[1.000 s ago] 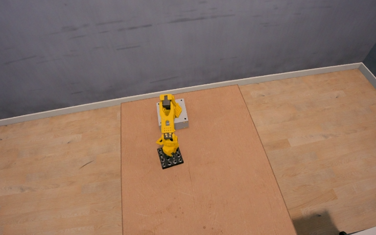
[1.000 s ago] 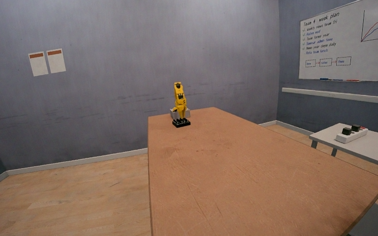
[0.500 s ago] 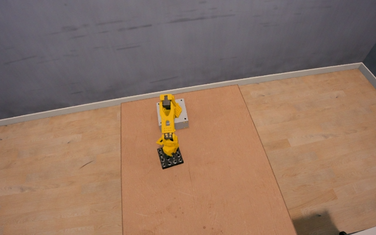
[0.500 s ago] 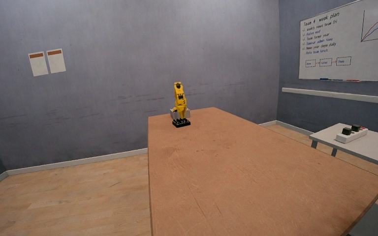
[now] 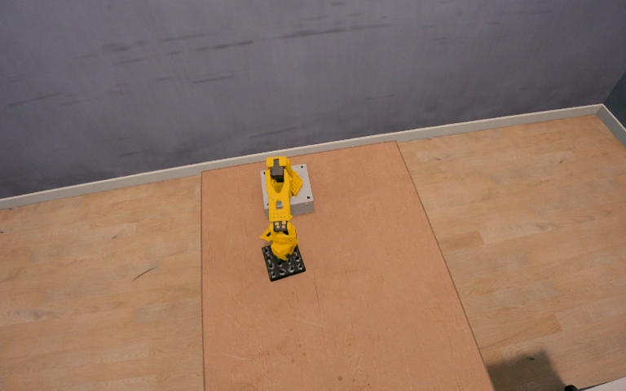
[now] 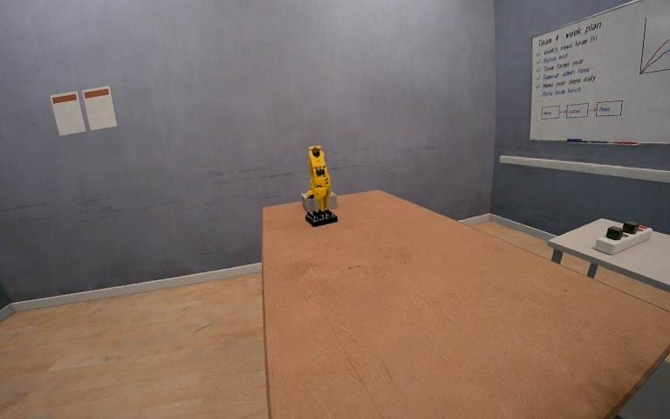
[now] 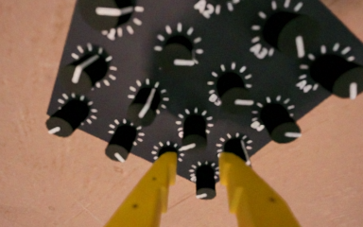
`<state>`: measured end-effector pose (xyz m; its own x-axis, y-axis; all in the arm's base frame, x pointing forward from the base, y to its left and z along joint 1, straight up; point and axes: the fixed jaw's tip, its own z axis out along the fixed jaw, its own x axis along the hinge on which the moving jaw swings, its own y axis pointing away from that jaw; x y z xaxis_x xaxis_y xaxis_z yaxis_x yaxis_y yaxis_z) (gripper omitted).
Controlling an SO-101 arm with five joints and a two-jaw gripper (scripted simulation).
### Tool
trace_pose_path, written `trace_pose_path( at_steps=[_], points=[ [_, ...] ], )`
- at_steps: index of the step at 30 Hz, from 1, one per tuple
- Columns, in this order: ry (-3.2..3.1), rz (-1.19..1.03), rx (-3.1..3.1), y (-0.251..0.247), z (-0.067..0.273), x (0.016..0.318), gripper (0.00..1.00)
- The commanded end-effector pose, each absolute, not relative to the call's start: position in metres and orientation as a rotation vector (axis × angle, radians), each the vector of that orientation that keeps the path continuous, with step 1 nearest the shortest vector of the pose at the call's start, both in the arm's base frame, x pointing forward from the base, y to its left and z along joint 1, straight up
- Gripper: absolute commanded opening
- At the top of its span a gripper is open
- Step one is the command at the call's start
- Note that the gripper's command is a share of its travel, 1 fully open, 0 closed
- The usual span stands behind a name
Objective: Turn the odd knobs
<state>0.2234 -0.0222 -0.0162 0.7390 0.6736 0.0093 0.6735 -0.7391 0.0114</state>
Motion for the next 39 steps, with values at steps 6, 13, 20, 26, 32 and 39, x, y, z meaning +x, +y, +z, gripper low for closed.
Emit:
trace_pose_path(
  at_steps=[6, 13, 20, 26, 32, 39],
  points=[
    [1.142, 0.0, 2.927, -0.02, -0.015, 0.223, 0.1],
    [1.142, 0.0, 2.927, -0.02, -0.016, 0.223, 0.1],
    [1.142, 0.0, 2.927, -0.02, -0.02, 0.223, 0.1],
    [1.142, 0.0, 2.927, -0.02, -0.027, 0.223, 0.1],
    [1.142, 0.0, 2.927, -0.02, -0.034, 0.223, 0.1],
    [1.142, 0.0, 2.927, -0.02, -0.038, 0.223, 0.1]
  ],
)
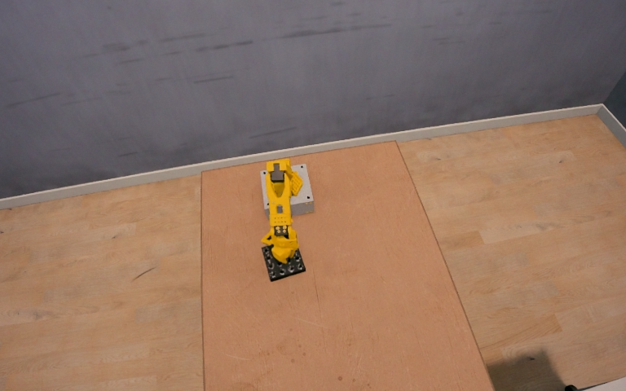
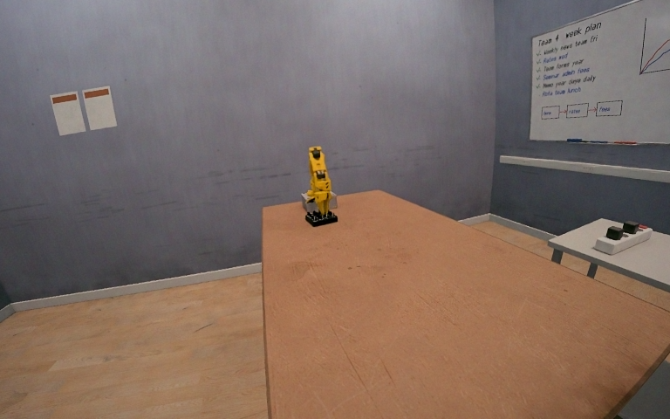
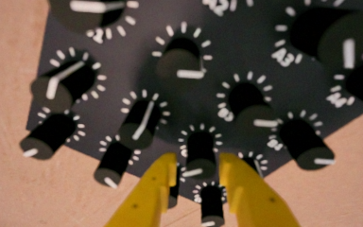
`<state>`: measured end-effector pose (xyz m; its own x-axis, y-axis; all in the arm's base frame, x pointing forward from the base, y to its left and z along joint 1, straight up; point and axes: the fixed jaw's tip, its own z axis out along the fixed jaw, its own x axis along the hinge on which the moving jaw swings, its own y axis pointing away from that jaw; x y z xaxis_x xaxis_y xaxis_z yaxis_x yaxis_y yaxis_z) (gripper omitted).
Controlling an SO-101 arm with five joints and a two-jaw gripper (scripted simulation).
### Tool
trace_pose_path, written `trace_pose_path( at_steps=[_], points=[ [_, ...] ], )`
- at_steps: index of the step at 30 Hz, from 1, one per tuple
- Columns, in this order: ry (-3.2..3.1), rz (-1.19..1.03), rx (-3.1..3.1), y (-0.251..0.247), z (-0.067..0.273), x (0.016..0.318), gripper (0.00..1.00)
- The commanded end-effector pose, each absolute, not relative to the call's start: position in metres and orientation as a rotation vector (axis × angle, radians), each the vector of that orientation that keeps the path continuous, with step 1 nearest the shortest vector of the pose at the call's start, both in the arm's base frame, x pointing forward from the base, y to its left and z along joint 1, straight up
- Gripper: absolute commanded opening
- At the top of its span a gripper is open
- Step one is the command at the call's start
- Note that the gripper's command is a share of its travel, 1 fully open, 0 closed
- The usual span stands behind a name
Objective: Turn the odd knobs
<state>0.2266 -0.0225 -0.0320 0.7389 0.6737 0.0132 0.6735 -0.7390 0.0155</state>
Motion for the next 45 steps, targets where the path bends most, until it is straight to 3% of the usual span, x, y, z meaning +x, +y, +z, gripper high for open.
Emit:
trace_pose_path(
  at_steps=[1, 45],
  points=[
    [1.142, 0.0, 2.927, -0.0204, -0.0384, 0.2225, 0.1],
    [1.142, 0.0, 2.927, -0.0204, -0.0424, 0.2195, 0.1]
  ],
)
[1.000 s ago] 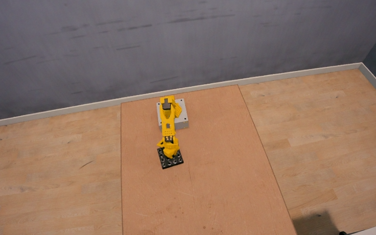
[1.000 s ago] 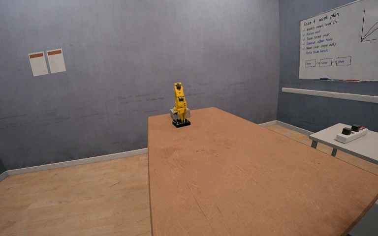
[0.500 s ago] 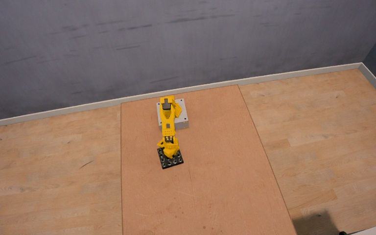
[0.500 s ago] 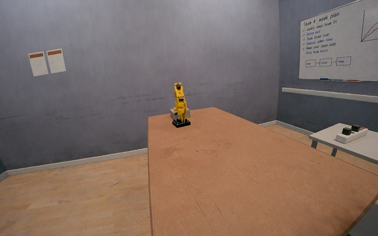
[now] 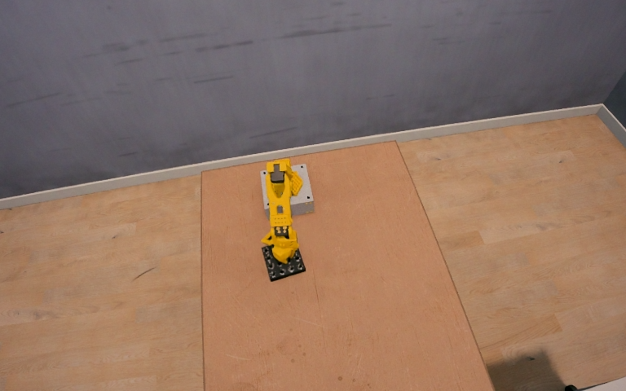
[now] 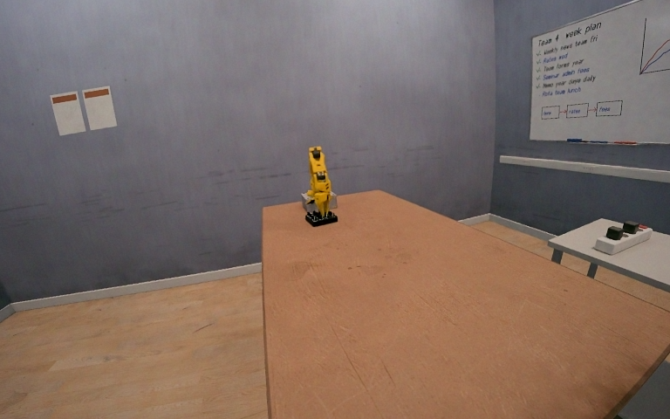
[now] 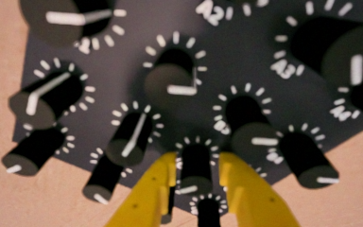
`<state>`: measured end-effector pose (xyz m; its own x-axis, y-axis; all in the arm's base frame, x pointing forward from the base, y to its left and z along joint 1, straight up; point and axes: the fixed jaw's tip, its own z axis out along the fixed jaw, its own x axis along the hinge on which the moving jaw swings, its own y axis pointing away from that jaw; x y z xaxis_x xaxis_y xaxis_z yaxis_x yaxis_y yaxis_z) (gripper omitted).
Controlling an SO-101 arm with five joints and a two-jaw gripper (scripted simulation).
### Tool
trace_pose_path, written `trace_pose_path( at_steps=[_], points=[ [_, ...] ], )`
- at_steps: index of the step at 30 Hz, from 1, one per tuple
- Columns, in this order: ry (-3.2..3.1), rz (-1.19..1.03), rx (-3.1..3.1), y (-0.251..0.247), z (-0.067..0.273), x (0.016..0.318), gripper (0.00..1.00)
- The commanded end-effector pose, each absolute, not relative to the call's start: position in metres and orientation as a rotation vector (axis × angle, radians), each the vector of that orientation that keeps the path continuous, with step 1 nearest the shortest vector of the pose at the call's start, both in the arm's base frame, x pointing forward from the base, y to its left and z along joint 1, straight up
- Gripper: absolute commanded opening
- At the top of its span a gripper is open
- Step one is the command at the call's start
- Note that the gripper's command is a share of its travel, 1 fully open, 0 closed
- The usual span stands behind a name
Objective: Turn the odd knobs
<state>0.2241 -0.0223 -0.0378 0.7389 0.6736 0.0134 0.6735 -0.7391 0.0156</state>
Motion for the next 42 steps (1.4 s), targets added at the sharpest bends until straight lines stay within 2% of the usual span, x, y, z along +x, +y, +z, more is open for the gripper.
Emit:
trace_pose_path(
  at_steps=[1, 32, 42],
  points=[
    [1.142, 0.0, 2.927, -0.0204, -0.0422, 0.2196, 0.1],
    [1.142, 0.0, 2.927, -0.0186, -0.0417, 0.2183, 0.09],
    [1.142, 0.0, 2.927, -0.0186, -0.0417, 0.2183, 0.06]
  ],
)
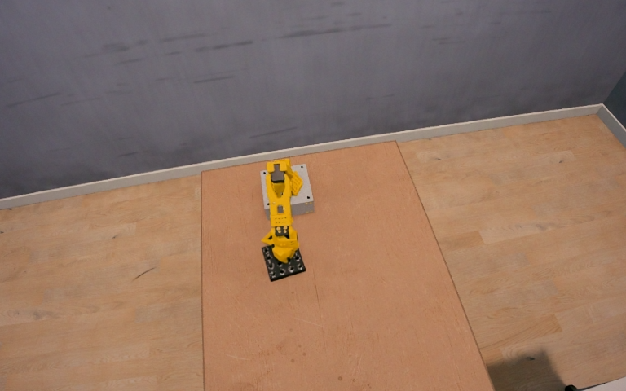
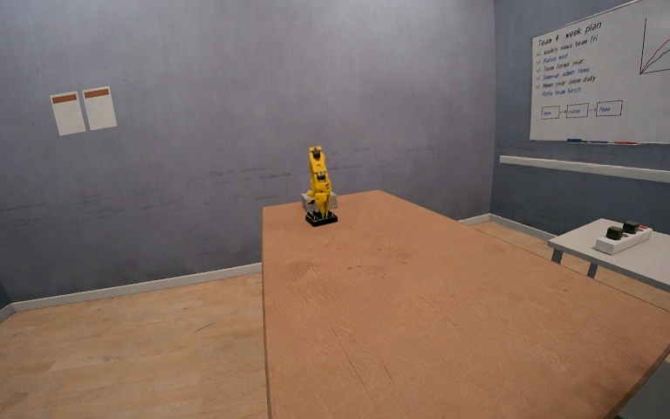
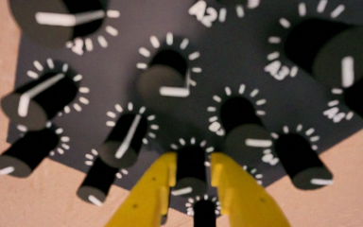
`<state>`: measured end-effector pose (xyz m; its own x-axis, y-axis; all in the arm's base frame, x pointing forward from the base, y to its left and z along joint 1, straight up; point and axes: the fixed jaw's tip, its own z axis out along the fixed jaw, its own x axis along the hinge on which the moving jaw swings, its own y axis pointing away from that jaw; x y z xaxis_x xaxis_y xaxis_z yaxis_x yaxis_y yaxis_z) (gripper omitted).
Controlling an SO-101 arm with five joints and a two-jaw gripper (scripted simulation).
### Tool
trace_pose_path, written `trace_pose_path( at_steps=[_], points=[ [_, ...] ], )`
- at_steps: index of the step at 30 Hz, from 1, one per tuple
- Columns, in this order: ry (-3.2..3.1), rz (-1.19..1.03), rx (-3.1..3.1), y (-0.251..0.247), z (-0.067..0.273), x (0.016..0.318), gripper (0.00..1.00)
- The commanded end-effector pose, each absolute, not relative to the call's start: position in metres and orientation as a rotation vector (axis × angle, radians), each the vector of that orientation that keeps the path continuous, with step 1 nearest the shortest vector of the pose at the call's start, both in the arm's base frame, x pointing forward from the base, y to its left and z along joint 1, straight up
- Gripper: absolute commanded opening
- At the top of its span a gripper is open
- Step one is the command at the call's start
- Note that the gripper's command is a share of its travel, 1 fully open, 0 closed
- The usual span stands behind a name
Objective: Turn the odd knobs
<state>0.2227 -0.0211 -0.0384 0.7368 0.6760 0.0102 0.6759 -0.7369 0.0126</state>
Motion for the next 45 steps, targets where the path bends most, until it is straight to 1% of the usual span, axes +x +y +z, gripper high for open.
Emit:
trace_pose_path(
  at_steps=[1, 12, 20, 45],
  points=[
    [1.142, 0.0, 2.927, -0.0186, -0.0417, 0.2183, 0.05],
    [1.142, 0.0, 2.927, -0.0186, -0.0417, 0.2183, 0.01],
    [1.142, 0.0, 2.927, -0.0186, -0.0417, 0.2183, 0.01],
    [0.536, 0.0, 3.096, -0.0198, -0.0417, 0.2163, 0.01]
  ],
)
